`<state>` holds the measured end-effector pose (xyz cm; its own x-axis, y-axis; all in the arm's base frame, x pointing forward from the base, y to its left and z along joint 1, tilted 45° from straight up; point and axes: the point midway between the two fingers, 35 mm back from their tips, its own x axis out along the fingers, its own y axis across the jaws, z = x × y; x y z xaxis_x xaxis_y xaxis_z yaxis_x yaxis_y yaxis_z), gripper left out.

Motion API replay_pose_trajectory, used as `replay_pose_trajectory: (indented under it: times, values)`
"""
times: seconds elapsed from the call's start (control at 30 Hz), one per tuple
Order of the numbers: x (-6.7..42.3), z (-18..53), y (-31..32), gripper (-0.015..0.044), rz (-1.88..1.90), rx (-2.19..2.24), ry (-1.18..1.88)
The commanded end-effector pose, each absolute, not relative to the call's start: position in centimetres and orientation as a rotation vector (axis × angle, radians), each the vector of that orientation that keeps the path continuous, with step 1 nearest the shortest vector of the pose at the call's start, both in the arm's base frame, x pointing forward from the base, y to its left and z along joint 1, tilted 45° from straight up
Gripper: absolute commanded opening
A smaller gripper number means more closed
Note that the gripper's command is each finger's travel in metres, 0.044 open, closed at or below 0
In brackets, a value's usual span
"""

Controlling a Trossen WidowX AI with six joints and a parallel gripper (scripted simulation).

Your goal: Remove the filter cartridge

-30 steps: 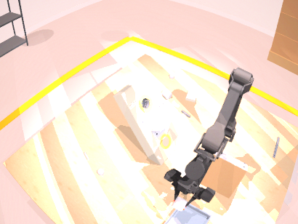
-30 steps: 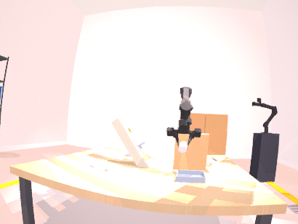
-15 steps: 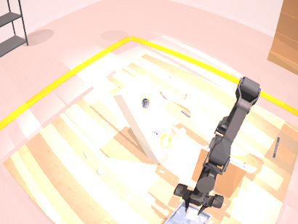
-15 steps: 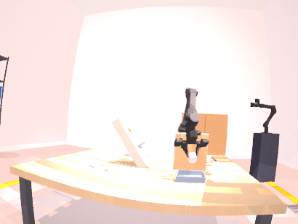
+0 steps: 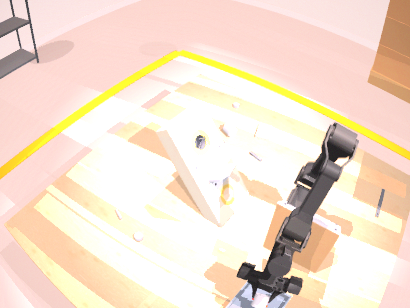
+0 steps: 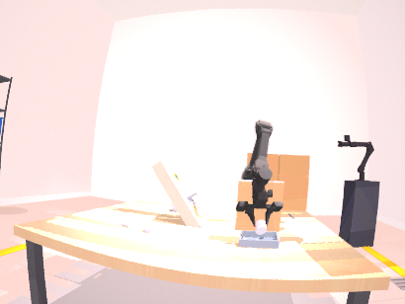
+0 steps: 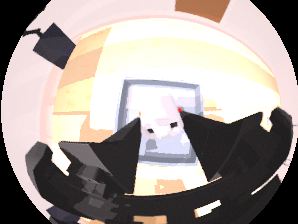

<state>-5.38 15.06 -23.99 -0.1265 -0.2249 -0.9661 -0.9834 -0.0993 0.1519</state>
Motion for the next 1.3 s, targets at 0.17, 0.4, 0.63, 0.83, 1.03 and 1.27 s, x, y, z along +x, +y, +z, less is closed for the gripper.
replay_pose_trajectory:
  times: [0.17,0.4,0.63,0.83,1.03,1.27]
  values:
    - [-5.4,-25.3,13.1,0.0000,1.285,-1.394,1.431]
    - [-5.3,-25.1,13.4,0.0157,1.285,-1.398,1.428]
    - [-5.3,-25.1,13.4,0.0341,1.285,-1.398,1.428]
    - [-5.3,-25.1,13.4,0.0440,1.285,-1.398,1.428]
    - [-5.3,-22.4,16.4,0.0440,1.284,-1.399,1.427]
    - [-5.2,-21.0,17.8,0.0440,1.288,-1.390,1.425]
